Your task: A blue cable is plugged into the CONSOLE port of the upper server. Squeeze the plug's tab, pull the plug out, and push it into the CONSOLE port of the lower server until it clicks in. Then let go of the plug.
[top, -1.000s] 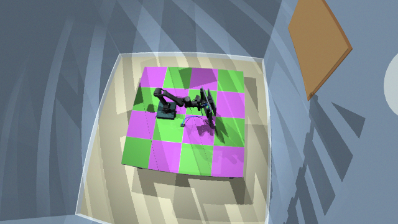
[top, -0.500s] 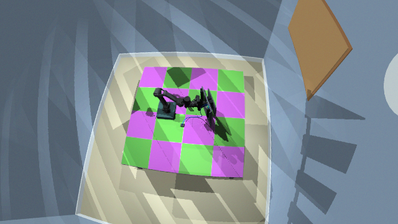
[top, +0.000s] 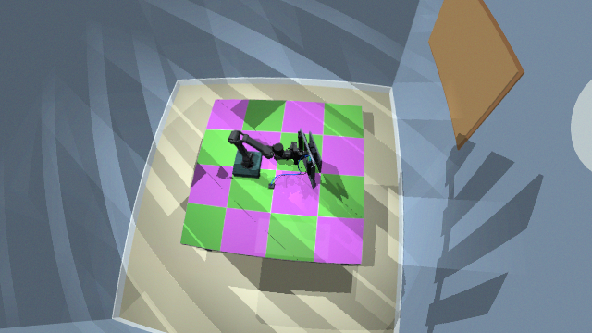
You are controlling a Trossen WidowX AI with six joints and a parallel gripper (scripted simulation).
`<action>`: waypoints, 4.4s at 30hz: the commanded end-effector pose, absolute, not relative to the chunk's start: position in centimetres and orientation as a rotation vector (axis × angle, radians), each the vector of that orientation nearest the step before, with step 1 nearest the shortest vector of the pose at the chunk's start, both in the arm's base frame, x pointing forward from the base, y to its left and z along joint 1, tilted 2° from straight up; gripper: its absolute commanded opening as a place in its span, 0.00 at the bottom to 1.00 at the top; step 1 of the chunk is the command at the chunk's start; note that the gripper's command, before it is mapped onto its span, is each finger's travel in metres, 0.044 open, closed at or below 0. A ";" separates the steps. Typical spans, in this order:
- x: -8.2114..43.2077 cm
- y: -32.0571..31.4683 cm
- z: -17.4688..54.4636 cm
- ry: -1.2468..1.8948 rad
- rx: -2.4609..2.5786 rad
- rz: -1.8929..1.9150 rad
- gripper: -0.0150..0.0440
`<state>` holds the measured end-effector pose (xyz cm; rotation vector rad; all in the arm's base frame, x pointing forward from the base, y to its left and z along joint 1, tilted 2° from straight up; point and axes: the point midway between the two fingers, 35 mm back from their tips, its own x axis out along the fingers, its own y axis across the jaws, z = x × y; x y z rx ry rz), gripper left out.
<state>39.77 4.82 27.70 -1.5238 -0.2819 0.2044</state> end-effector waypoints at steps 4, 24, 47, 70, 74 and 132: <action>39.8 4.8 27.7 -0.283 -1.524 0.204 0.25; 39.2 4.5 27.6 -0.282 -1.530 0.204 0.25; 38.5 4.0 27.6 -0.281 -1.530 0.205 0.25; 37.8 3.5 27.5 -0.281 -1.531 0.205 0.25; 37.7 3.5 27.5 -0.281 -1.531 0.205 0.25; 35.8 1.7 27.3 -0.279 -1.532 0.207 0.25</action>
